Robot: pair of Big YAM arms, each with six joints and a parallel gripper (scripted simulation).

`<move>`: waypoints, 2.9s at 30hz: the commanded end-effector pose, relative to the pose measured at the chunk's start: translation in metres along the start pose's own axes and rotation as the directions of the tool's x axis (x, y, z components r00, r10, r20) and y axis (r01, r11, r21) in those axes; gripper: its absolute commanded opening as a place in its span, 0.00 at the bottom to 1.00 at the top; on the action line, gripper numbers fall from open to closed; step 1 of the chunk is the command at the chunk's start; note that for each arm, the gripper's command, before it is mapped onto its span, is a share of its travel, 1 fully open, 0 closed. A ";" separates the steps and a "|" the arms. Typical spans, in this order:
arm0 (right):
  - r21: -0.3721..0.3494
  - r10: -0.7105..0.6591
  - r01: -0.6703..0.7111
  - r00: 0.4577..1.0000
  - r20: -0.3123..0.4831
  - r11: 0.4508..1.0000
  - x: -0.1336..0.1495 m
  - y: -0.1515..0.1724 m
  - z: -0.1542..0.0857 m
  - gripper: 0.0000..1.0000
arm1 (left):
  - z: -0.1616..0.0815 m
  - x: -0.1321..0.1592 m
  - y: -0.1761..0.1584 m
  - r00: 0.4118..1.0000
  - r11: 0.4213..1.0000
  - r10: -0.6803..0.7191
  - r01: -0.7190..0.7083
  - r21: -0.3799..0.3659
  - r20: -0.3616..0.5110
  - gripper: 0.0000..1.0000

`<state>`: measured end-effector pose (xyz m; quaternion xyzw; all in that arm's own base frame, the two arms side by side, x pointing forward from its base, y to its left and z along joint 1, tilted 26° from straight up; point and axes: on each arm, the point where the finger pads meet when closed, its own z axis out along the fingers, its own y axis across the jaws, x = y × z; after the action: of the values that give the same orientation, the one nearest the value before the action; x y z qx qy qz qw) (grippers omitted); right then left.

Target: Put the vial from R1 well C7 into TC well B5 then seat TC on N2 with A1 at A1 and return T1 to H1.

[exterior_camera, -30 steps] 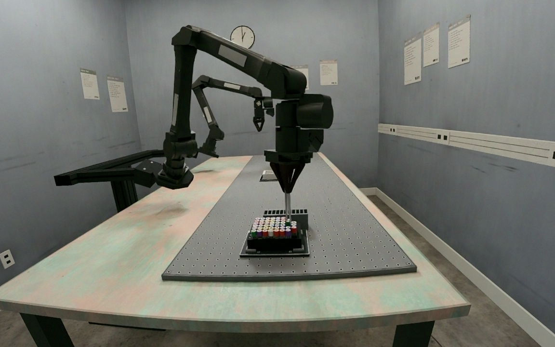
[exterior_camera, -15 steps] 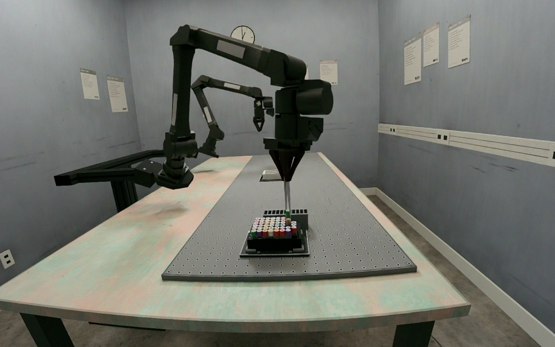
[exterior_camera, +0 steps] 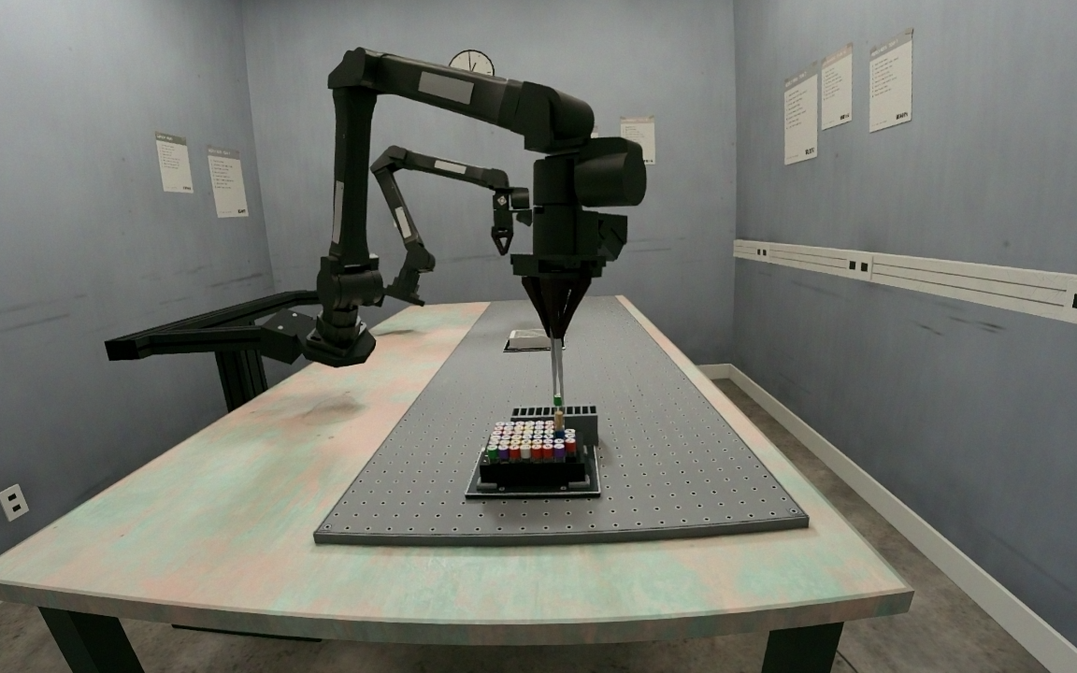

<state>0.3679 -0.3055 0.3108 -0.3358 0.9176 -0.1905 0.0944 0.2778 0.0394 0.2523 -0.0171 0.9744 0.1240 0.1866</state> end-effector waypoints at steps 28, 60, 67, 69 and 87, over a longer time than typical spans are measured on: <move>0.048 -0.004 0.004 1.000 0.008 0.999 0.003 -0.011 -0.029 0.09 | -0.013 -0.010 0.004 0.999 1.000 0.004 -0.004 0.003 0.038 1.00; 0.046 -0.018 0.017 1.000 0.007 0.999 -0.017 0.017 -0.023 0.09 | -0.013 -0.010 0.004 0.999 1.000 0.004 -0.004 0.003 0.038 1.00; 0.050 -0.017 0.017 1.000 0.006 0.999 -0.022 0.024 -0.024 0.09 | -0.013 -0.010 0.004 0.999 1.000 0.004 -0.004 0.003 0.038 1.00; 0.092 -0.015 0.013 1.000 0.015 0.996 -0.026 0.013 -0.039 0.09 | -0.013 -0.010 0.004 0.999 1.000 0.004 -0.004 0.003 0.038 1.00; 0.054 -0.016 0.016 1.000 0.002 0.998 -0.039 0.049 -0.025 0.09 | -0.013 -0.010 0.004 0.999 1.000 0.004 -0.004 0.003 0.038 1.00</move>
<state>0.3632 -0.2465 0.2989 -0.3486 0.9119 -0.1978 0.0886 0.2778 0.0394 0.2523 -0.0171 0.9744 0.1240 0.1866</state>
